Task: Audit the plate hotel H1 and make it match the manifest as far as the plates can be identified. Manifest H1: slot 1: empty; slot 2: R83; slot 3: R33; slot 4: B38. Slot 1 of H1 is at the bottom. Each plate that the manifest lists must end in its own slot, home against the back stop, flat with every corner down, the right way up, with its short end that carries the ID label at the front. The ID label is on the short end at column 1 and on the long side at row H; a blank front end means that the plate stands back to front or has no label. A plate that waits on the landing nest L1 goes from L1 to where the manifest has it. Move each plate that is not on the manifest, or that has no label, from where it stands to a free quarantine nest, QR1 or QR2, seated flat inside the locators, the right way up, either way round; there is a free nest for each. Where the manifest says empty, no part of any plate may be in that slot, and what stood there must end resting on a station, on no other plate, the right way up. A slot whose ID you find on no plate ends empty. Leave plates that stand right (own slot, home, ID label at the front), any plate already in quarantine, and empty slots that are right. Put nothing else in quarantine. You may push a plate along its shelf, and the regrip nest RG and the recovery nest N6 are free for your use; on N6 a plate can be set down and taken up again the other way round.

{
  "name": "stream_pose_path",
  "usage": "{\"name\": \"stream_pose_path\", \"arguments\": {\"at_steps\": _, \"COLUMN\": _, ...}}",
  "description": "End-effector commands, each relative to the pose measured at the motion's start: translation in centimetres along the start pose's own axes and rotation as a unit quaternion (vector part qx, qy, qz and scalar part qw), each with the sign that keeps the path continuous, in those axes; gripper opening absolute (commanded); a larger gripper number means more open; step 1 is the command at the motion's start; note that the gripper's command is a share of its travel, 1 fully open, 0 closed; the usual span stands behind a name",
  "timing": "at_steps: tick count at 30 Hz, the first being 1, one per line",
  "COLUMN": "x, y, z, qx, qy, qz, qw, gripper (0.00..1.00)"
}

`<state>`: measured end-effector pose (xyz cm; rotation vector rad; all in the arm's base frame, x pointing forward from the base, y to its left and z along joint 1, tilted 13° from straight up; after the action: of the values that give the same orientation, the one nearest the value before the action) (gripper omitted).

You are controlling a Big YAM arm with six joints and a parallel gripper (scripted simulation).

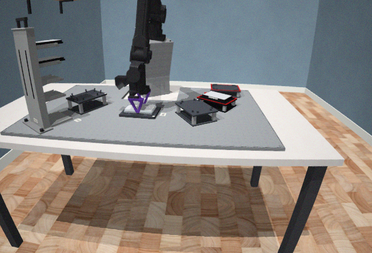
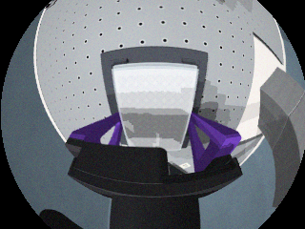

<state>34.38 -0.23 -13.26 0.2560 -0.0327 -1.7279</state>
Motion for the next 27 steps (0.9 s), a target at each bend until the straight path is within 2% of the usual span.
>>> {"name": "stream_pose_path", "arguments": {"at_steps": 1, "x": 0.3, "y": 0.1, "z": 0.9, "qx": 0.003, "qy": -0.002, "qz": -0.005, "qw": 1.0, "gripper": 0.86}}
{"name": "stream_pose_path", "arguments": {"at_steps": 27, "x": 0.3, "y": 0.2, "z": 3.3, "qx": 0.004, "qy": -0.001, "qz": 0.0, "qw": 1.0, "gripper": 0.86}}
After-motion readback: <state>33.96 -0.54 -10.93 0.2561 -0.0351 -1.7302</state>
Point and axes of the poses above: the point where the finger pads meet when closed, its own z axis back along the fingers, its own y axis across the jaws, x = y × z, the point moved 9 cm from there along z, back along the fingers, and after that the axes turned 3 degrees about -z, right-handed, at the moved point
